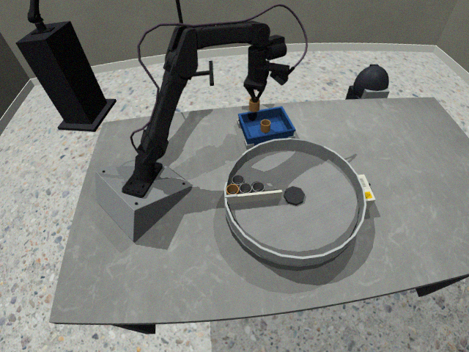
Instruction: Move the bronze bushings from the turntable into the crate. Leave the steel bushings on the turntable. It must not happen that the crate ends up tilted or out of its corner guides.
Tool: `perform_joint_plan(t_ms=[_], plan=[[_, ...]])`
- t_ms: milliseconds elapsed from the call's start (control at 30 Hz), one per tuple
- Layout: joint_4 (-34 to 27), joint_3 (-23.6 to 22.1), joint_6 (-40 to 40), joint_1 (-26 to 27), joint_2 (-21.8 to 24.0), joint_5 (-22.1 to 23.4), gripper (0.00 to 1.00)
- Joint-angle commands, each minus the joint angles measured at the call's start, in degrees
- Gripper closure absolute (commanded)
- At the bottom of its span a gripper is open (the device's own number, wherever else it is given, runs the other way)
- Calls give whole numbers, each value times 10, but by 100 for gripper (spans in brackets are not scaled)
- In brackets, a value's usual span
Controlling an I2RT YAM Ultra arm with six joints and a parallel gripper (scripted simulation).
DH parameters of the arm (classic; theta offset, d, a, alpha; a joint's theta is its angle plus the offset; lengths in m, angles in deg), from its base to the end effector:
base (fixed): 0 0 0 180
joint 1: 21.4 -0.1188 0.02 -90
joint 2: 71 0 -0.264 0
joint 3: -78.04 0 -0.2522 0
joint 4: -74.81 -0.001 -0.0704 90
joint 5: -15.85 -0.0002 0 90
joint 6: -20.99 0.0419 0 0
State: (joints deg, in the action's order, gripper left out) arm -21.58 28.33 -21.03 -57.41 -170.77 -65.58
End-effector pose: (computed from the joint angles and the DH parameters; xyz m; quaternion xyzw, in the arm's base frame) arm 0.2607 0.1985 0.4049 0.0861 0.9715 0.1938 0.1060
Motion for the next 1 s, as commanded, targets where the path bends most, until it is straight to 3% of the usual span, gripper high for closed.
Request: perform_joint_plan(t_ms=[0,967], plan=[[-5,22,3,1,10,-9,100],[5,17,3,1,22,-9,100]])
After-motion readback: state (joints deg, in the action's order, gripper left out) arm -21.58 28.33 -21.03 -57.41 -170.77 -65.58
